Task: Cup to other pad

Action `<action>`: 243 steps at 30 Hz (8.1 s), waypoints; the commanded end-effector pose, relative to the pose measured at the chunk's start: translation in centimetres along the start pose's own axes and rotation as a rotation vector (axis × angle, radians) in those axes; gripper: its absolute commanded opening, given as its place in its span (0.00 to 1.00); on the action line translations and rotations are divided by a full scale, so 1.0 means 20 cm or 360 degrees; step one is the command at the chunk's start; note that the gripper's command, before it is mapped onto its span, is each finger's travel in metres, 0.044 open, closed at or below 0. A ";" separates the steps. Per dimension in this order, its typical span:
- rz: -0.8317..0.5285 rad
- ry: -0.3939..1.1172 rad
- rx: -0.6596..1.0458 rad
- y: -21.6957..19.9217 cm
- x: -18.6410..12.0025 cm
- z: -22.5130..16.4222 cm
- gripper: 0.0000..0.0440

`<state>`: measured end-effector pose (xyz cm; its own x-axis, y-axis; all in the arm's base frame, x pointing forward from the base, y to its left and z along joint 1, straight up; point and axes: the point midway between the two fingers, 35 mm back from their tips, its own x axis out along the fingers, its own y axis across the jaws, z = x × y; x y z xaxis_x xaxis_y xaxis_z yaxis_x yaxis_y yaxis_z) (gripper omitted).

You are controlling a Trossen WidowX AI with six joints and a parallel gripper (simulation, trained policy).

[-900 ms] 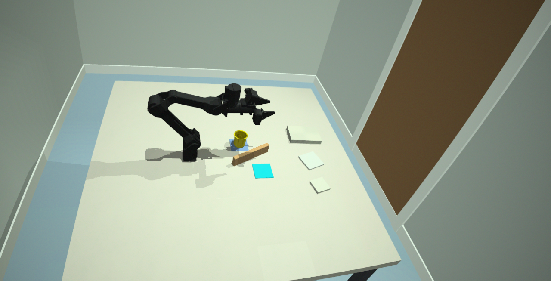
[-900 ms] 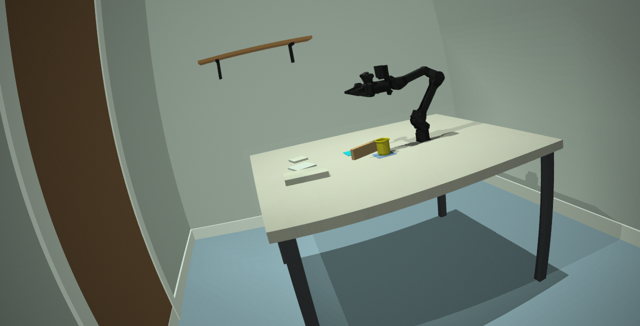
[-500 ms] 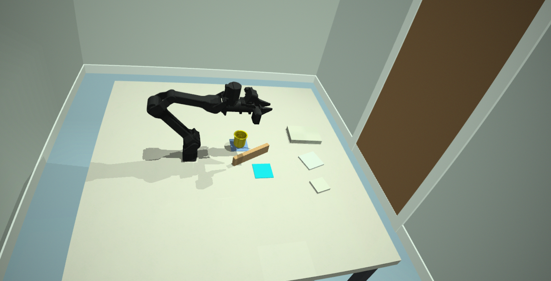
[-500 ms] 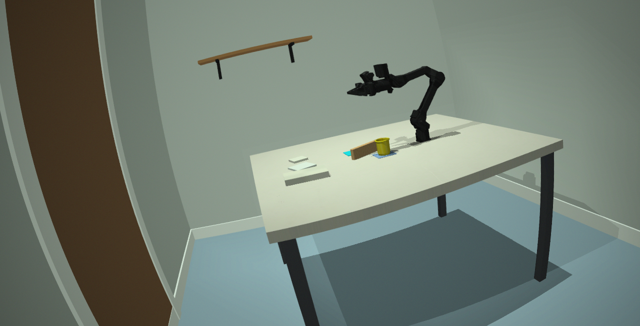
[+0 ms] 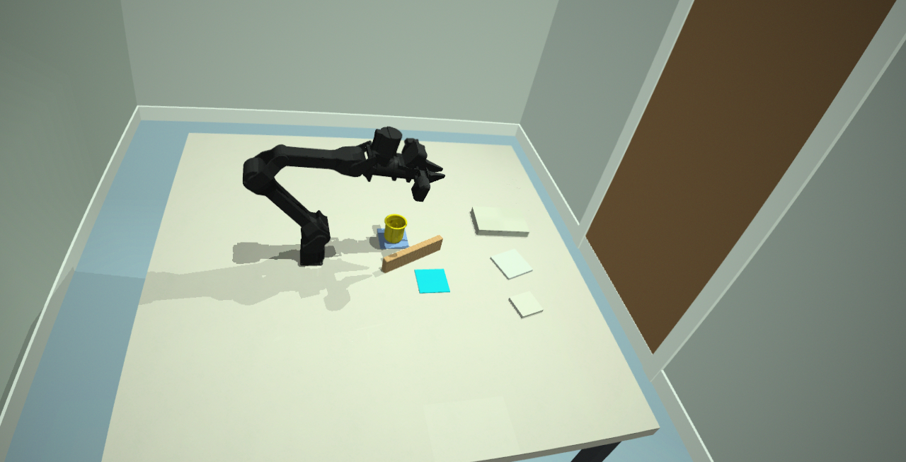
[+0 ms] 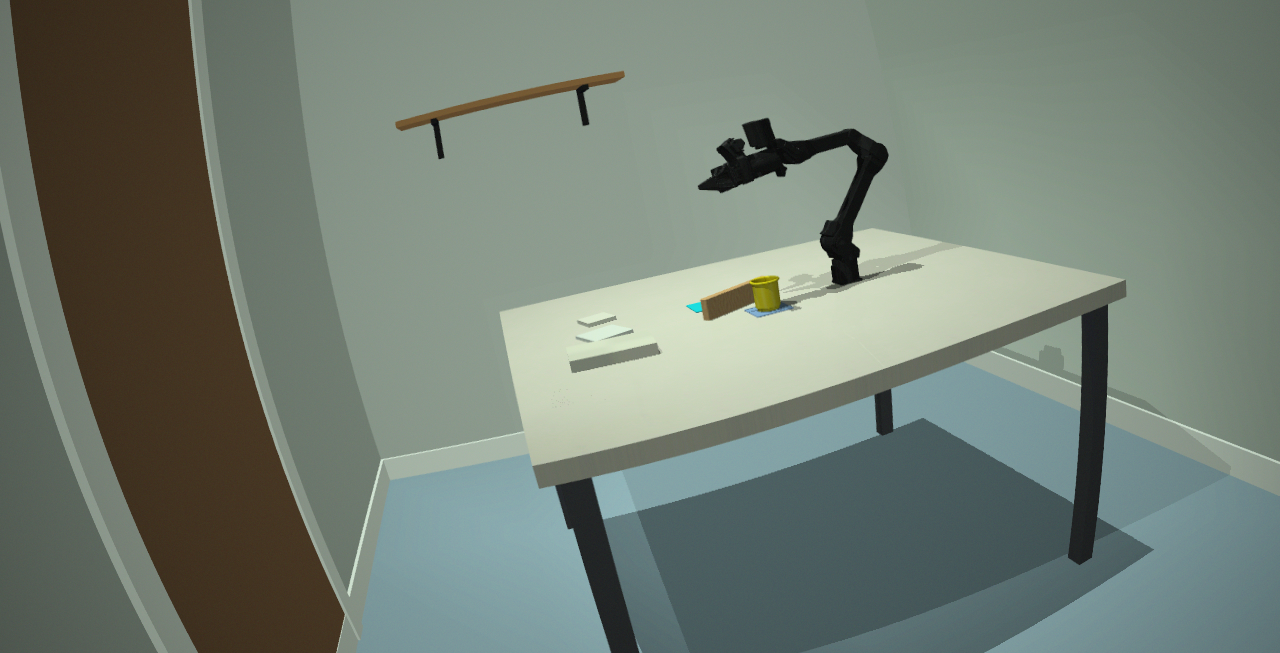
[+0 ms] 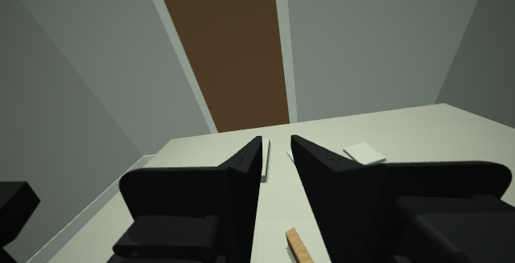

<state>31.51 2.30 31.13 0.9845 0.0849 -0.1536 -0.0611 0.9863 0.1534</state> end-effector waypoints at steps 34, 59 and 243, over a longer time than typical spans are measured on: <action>-0.0053 0.0696 0.0811 0.23 -0.03 -0.05 0.35; -0.0405 0.1186 0.1298 0.34 -0.09 -0.16 0.37; -0.1791 0.1070 0.1910 -0.67 0.19 -0.82 0.00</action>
<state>33.27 -7.72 13.21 0.2137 -0.1459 -0.9659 0.9764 0.0010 0.2158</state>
